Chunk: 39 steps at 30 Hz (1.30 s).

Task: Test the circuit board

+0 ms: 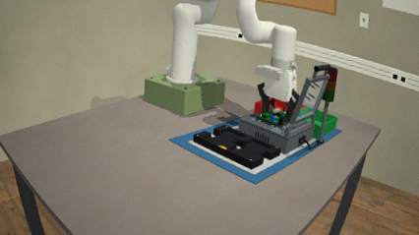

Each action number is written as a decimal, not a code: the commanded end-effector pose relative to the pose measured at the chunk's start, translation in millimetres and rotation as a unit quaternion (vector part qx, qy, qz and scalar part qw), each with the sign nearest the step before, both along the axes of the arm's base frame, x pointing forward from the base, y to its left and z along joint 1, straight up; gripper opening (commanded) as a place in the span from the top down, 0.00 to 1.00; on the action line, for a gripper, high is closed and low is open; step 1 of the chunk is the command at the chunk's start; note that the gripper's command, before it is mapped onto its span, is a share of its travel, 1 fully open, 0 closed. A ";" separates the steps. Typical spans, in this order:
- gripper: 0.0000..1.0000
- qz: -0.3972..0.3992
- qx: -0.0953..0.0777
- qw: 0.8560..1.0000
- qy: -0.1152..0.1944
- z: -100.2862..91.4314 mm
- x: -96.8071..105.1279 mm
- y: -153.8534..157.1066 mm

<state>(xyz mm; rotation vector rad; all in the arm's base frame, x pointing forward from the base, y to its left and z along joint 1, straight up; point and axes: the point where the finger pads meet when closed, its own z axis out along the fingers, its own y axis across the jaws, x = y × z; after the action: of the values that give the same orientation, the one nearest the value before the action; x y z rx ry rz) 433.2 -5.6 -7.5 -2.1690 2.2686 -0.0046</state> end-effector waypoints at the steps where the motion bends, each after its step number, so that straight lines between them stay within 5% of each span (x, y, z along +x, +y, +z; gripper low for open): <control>1: 0.00 0.000 0.000 1.000 -0.001 1.0 1.1 0.0; 32: 0.00 0.000 0.000 1.000 -0.001 1.2 1.1 0.0; 39: 0.00 0.000 0.000 1.000 -0.001 15.7 1.0 0.0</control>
<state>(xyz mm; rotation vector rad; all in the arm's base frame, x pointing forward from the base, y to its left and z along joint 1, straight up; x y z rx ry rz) 432.5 -5.6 -1.6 -2.1700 2.2697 -0.0023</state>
